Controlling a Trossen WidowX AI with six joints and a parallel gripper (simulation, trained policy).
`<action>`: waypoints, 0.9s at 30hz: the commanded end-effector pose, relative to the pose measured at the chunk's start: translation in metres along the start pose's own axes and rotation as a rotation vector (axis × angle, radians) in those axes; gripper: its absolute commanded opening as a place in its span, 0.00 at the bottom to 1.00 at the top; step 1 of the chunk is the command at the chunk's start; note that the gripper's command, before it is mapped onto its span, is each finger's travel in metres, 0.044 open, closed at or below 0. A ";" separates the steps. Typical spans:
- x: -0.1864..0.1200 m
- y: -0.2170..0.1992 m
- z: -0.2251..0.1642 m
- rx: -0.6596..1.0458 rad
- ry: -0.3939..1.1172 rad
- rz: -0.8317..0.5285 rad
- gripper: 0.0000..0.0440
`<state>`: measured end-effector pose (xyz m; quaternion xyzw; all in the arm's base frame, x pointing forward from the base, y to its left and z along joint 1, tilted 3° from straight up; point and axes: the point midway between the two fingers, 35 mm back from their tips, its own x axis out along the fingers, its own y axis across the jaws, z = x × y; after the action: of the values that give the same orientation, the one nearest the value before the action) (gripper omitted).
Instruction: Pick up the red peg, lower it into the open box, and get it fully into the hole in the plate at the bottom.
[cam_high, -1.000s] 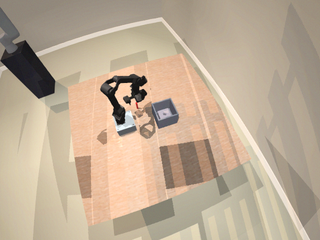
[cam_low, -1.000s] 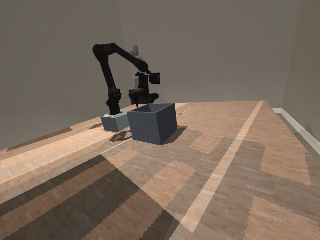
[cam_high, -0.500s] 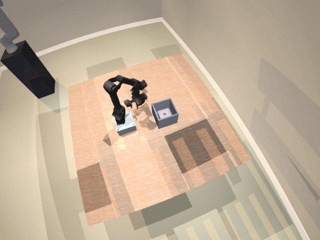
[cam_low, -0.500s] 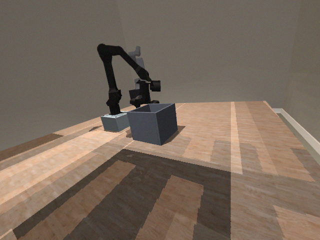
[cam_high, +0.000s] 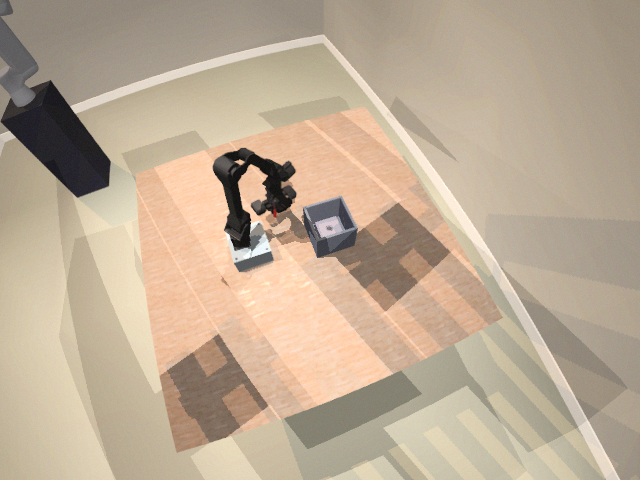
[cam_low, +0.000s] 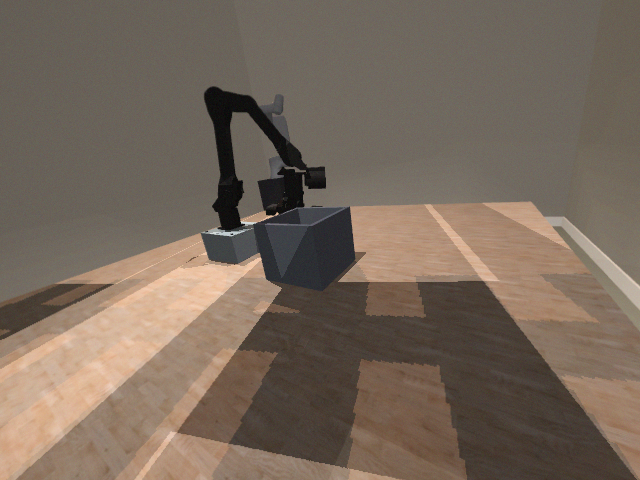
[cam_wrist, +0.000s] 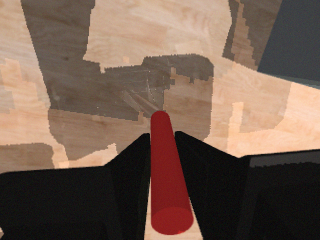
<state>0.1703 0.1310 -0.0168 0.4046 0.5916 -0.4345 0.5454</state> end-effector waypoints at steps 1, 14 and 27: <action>-0.001 0.004 -0.003 -0.004 0.014 0.011 0.00; -0.035 0.026 -0.012 0.031 0.076 0.117 0.00; -0.091 0.052 -0.011 0.018 0.112 0.266 0.00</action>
<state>0.2172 0.1566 0.0561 0.4993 0.5644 -0.3559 0.5527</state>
